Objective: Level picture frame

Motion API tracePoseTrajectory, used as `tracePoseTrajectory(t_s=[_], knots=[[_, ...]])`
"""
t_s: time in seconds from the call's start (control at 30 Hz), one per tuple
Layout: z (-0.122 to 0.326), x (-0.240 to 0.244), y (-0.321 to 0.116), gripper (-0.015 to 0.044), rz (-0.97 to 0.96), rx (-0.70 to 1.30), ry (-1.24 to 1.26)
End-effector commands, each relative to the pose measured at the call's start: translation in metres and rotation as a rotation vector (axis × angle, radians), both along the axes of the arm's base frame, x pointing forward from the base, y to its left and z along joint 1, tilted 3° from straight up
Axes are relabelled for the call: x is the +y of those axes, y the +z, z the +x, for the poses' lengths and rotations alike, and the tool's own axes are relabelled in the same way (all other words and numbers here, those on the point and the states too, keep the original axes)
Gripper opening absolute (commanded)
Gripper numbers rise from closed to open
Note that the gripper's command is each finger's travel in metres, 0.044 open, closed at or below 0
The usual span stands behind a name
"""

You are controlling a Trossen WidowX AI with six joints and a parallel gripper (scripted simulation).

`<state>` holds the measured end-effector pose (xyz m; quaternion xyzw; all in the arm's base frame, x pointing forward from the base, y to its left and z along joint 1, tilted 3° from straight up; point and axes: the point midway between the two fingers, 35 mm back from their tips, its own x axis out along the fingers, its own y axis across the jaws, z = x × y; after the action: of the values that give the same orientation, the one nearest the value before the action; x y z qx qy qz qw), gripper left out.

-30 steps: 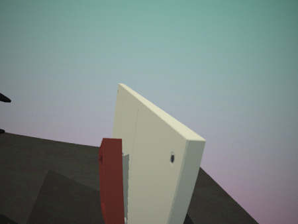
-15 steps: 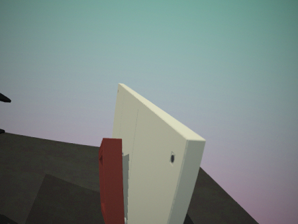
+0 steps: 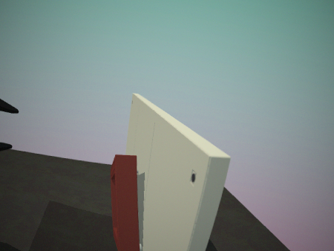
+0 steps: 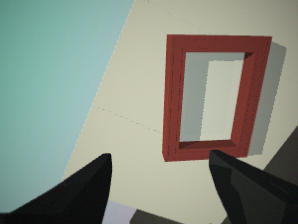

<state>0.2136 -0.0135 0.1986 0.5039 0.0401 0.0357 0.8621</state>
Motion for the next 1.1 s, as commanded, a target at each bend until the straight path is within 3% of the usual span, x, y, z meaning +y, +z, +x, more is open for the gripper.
tracePoseTrajectory(t_s=[0.0, 0.5, 0.8, 1.07], knots=[[0.02, -0.004, -0.008, 0.026, 0.012, 0.004, -0.007], [0.065, 0.012, -0.044, 0.026, 0.032, -0.031, -0.025], [0.068, 0.012, -0.043, 0.026, 0.033, -0.032, -0.026], [0.112, 0.014, -0.036, 0.026, 0.035, -0.047, -0.036]])
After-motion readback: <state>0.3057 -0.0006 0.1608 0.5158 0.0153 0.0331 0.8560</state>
